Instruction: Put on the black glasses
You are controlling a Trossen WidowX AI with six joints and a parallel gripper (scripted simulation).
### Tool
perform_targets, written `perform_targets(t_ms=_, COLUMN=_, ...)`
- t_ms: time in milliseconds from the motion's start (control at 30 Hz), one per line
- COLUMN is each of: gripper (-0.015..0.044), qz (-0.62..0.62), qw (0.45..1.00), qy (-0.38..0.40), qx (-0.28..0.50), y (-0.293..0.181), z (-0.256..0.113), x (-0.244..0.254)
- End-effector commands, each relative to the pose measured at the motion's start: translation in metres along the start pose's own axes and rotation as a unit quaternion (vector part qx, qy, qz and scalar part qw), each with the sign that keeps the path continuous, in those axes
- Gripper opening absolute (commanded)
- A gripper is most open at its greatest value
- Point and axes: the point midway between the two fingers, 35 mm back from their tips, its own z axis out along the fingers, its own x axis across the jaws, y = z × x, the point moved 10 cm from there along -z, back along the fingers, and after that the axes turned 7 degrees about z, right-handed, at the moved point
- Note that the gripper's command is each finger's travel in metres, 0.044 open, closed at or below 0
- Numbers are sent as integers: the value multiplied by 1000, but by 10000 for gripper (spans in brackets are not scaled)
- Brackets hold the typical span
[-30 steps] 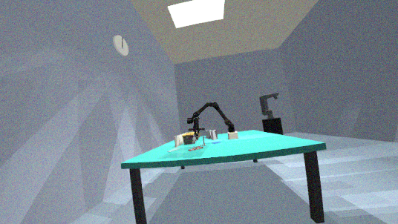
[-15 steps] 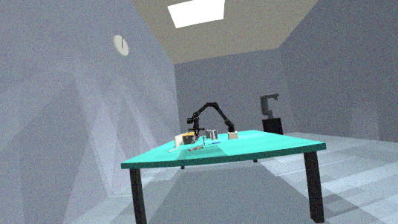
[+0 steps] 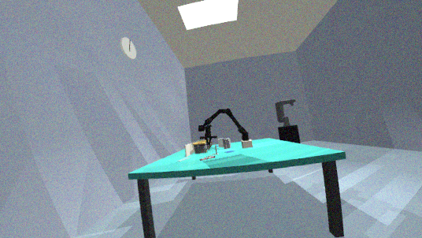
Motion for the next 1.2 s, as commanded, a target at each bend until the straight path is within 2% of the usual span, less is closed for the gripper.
perform_targets(t_ms=0, gripper=0, qz=1, qw=1000, qy=0, qx=-1, y=0, z=1, x=0)
perform_targets(t_ms=1167, gripper=0, qz=1, qw=1000, qy=0, qx=-1, y=0, z=6, x=0)
